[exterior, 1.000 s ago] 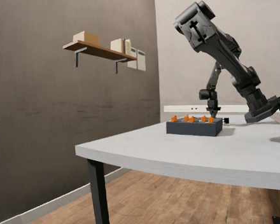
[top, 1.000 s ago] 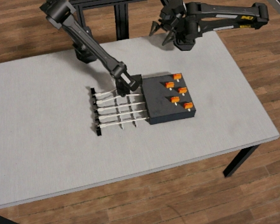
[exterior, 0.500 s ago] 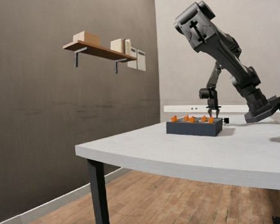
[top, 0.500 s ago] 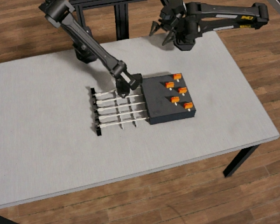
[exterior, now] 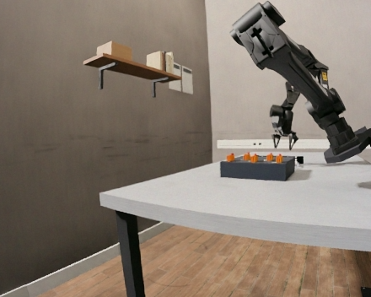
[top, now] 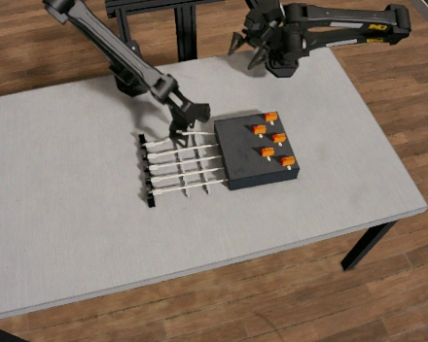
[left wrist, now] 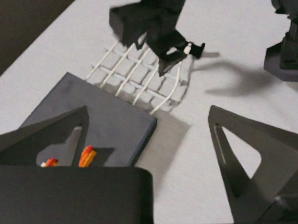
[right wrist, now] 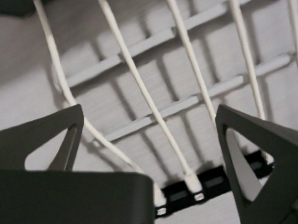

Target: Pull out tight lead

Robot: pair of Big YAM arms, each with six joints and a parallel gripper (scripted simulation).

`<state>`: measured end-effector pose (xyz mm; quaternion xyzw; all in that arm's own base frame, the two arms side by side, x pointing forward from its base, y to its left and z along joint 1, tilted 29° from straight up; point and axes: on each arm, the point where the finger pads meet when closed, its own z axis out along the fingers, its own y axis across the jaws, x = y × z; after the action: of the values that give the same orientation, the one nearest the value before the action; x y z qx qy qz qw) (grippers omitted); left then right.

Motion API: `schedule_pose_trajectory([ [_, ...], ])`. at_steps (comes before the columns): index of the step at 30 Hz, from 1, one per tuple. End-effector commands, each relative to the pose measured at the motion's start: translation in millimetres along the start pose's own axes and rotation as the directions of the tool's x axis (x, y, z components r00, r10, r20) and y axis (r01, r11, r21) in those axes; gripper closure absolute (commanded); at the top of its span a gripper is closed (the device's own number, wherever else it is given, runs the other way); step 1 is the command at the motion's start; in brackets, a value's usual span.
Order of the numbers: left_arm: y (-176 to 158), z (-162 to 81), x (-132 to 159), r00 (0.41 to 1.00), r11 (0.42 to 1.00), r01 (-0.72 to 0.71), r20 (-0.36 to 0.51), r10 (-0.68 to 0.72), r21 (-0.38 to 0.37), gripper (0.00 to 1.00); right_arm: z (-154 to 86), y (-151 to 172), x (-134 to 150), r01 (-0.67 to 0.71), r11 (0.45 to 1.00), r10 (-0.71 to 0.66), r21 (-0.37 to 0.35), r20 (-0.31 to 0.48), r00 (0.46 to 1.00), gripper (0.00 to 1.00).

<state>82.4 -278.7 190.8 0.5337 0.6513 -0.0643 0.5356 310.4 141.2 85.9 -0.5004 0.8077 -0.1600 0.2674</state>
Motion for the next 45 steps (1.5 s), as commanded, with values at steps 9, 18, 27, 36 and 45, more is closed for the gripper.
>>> schedule_pose_trajectory([
  [9,0.3,-2.1,-9.9,1.0,1.0,0.019,0.018,-0.019,0.003,0.0,-59.4,0.1,-16.9,-0.497,0.866,0.462,0.059,0.291,0.838,0.0],
  [18,0.3,-2.1,-9.9,1.0,1.0,0.019,0.018,-0.019,0.003,0.0,-83.1,-4.2,-23.9,-0.605,0.793,0.537,0.067,0.392,0.747,0.0],
  [27,0.3,-2.1,-9.9,1.0,1.0,0.019,0.018,-0.019,0.003,0.0,-80.7,-4.8,-19.5,-0.596,0.797,0.521,0.097,0.386,0.761,0.0],
  [36,3.9,4.0,-8.3,0.999,0.999,0.032,0.008,-0.032,-0.016,0.0,-77.5,-8.7,-18.3,-0.546,0.828,0.475,0.128,0.358,0.804,0.34],
  [45,28.1,40.0,18.9,0.993,0.991,0.083,-0.077,-0.091,-0.105,0.0,-54.5,-13.0,-16.5,-0.275,0.951,0.242,0.143,0.216,0.946,0.68],
])
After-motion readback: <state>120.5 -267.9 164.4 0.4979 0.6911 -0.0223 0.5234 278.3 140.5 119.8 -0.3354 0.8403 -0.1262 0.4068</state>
